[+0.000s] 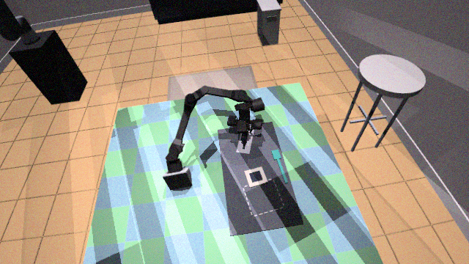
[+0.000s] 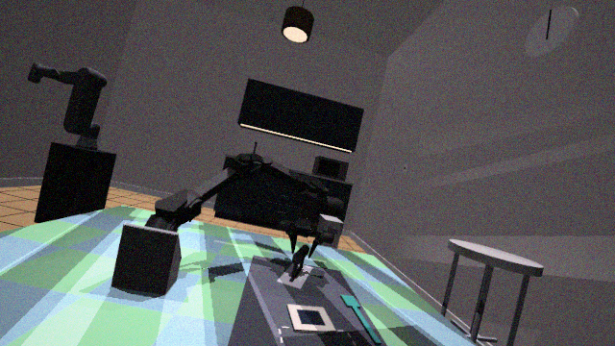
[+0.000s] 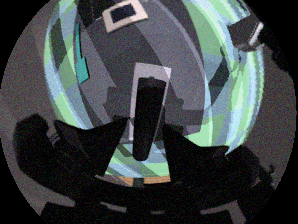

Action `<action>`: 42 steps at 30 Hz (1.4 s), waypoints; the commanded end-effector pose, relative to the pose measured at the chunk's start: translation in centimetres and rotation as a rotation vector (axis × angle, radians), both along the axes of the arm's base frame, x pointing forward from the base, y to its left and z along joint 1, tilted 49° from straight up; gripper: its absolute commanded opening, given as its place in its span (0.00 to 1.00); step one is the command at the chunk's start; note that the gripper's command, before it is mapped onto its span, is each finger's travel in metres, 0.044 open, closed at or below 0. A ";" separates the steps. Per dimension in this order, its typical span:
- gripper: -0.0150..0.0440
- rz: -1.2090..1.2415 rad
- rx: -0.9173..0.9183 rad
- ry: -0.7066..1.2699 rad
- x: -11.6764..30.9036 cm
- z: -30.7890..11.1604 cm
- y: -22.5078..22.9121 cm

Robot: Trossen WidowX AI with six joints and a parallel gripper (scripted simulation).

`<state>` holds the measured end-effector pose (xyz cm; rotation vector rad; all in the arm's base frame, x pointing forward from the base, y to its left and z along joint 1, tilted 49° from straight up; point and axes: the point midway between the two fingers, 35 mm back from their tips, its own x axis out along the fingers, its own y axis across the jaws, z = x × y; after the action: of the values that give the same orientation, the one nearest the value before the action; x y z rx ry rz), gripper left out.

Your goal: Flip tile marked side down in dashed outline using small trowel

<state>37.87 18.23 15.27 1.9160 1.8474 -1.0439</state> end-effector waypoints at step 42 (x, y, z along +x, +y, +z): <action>0.76 0.344 -0.115 -0.497 -0.3 2.4 -3.6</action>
<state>37.86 14.39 17.90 1.6200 1.7238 -0.5816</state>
